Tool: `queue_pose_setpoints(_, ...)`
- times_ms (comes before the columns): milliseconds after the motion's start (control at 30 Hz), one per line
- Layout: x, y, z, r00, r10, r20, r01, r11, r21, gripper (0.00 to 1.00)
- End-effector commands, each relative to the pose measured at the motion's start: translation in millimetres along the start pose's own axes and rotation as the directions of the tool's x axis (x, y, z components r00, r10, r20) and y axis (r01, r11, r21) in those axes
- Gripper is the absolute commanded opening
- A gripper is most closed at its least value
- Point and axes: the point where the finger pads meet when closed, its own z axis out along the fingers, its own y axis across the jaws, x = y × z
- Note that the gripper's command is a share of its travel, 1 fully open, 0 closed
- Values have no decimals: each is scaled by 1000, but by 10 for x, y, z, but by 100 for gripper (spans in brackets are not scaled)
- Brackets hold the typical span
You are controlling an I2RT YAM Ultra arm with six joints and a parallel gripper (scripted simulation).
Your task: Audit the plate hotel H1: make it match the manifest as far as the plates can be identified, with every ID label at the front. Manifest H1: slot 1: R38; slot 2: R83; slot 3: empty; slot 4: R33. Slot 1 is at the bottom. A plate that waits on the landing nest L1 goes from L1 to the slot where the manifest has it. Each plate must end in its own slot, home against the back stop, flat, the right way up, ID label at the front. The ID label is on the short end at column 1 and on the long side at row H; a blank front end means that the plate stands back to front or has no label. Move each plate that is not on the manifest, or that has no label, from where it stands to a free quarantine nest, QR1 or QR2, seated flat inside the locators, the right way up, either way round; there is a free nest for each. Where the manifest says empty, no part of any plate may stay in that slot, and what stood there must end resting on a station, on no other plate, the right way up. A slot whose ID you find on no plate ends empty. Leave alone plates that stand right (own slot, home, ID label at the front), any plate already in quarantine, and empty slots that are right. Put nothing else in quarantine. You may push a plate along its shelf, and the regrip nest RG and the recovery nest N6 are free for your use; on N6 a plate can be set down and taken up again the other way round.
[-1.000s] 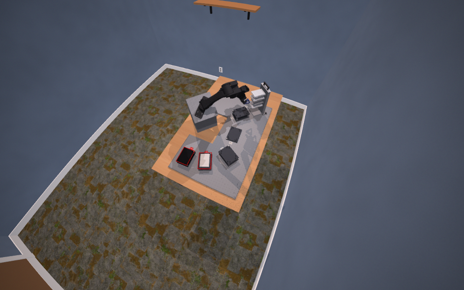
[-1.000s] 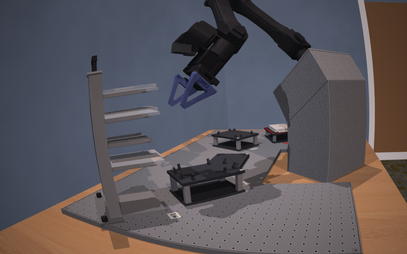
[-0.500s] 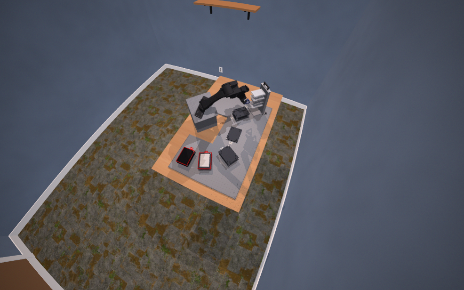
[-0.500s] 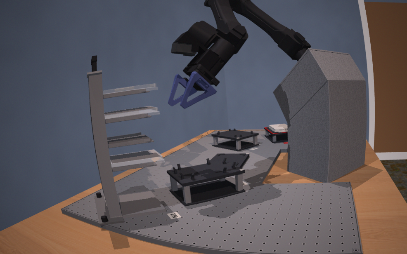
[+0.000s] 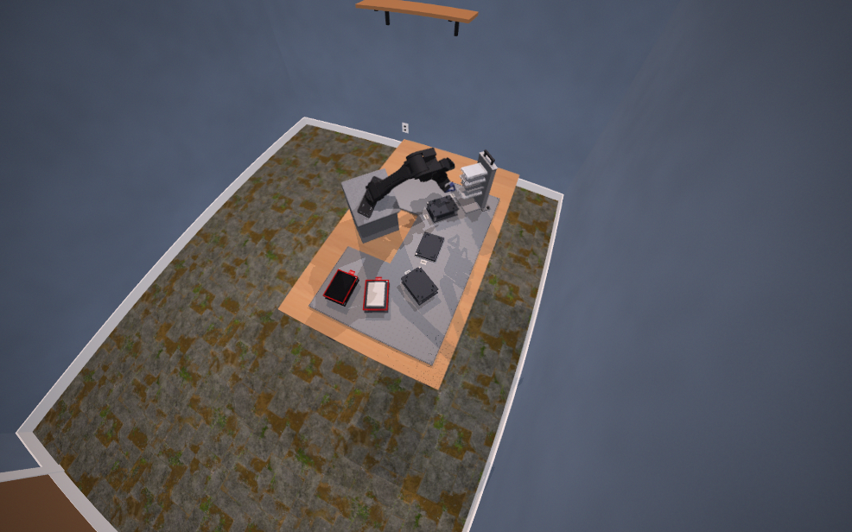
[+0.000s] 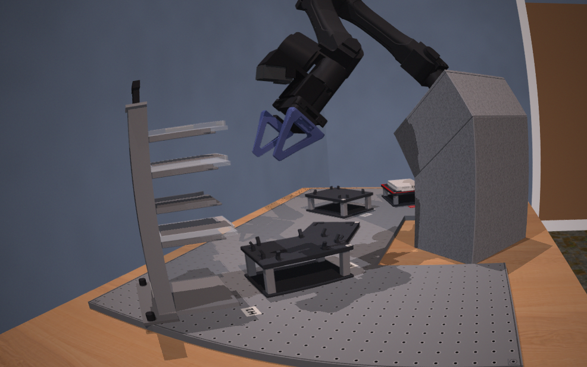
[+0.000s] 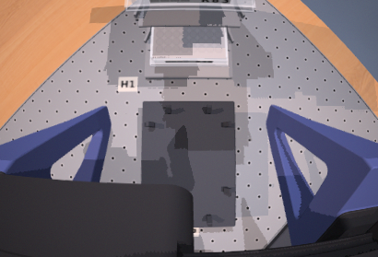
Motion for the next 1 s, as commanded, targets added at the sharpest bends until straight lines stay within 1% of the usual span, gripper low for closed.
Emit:
queue_pose_setpoints(0,-152,3,-87,999,14,49,-14,1000,-4,100)
queue_pose_setpoints(33,-110,9,-104,999,12,44,-11,1000,-5,100)
queue_pose_setpoints(233,-32,1,-172,999,14,42,-14,1000,-1,100)
queue_pose_setpoints(267,88,76,-123,1000,-7,18,7,1000,-15,100)
queue_pose_setpoints(300,123,78,-102,1000,-12,13,12,1000,-17,100)
queue_pose_setpoints(333,39,12,-45,1000,6,29,-6,1000,-2,100)
queue_pose_setpoints(467,106,-8,7,1000,8,25,-8,1000,2,100)
queue_pose_setpoints(567,107,21,6,1000,3,28,-3,1000,-3,100)
queue_pose_setpoints(733,180,-8,74,1000,8,25,-8,1000,2,100)
queue_pose_setpoints(967,200,-28,173,999,15,38,-15,1000,8,100)
